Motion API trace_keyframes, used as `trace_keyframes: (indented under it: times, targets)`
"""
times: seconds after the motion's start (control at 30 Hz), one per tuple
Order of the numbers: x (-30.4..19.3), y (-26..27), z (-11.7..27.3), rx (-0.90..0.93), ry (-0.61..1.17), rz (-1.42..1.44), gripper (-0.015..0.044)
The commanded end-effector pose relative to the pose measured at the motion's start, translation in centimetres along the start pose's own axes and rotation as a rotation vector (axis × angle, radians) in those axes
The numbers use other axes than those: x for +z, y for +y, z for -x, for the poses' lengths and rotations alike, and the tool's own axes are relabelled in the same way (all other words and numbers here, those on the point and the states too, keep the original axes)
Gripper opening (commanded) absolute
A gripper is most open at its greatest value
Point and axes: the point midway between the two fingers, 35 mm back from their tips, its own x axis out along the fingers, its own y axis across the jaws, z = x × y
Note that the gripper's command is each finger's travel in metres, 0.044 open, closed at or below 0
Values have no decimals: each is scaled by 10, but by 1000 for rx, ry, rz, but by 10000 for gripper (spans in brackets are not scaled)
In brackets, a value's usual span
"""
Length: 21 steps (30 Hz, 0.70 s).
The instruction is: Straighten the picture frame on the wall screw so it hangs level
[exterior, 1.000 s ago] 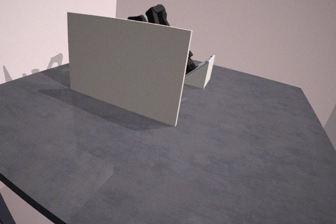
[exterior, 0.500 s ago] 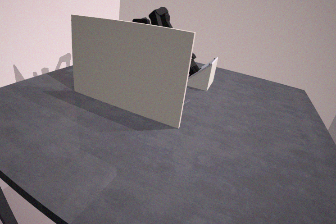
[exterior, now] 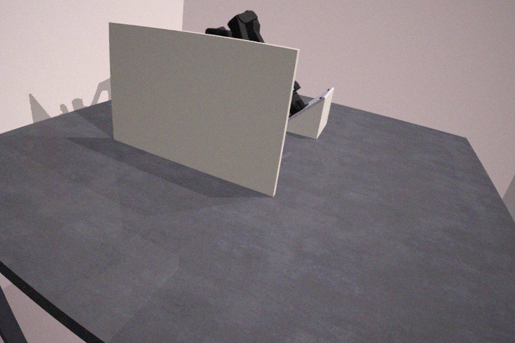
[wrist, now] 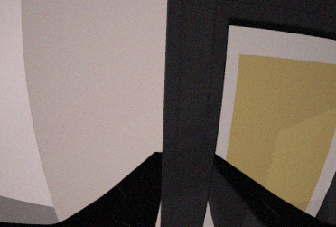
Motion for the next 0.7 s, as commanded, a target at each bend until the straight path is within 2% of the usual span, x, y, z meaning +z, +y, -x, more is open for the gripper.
trace_keyframes:
  times: [0.0,0.07,0.4,0.53,0.67]
  targets:
    - [0,0,0,2,-1,28,0]
    - [0,0,0,2,-1,42,0]
    - [0,0,0,0,0,15,260]
    - [0,0,1,0,0,12,260]
    - [5,5,27,1,2,-56,260]
